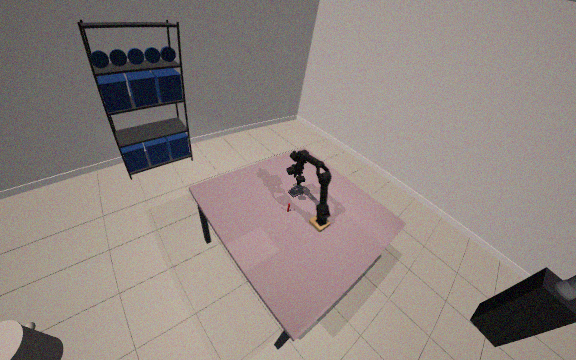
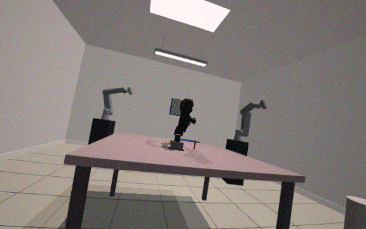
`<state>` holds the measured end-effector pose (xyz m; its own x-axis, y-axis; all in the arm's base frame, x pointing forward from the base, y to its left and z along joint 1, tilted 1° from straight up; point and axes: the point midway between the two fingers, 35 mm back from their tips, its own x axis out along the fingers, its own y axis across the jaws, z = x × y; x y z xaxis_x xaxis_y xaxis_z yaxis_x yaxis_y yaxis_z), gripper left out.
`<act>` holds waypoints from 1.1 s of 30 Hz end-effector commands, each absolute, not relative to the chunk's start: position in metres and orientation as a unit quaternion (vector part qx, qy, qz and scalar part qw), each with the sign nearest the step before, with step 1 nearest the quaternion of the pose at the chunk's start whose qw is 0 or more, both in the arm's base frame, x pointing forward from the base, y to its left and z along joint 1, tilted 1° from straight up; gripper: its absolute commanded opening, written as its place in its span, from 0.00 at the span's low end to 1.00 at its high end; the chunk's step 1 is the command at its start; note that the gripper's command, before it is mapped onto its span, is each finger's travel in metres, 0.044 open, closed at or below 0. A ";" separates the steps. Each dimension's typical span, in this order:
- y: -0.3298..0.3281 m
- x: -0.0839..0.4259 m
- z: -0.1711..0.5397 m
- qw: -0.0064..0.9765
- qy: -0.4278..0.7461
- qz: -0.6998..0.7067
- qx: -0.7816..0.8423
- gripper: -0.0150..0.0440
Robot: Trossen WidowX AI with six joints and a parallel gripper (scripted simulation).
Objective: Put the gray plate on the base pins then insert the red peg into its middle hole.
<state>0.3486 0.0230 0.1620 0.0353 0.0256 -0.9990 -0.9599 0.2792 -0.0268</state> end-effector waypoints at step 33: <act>0.147 0.222 0.158 0.682 0.669 -0.192 0.223 1.00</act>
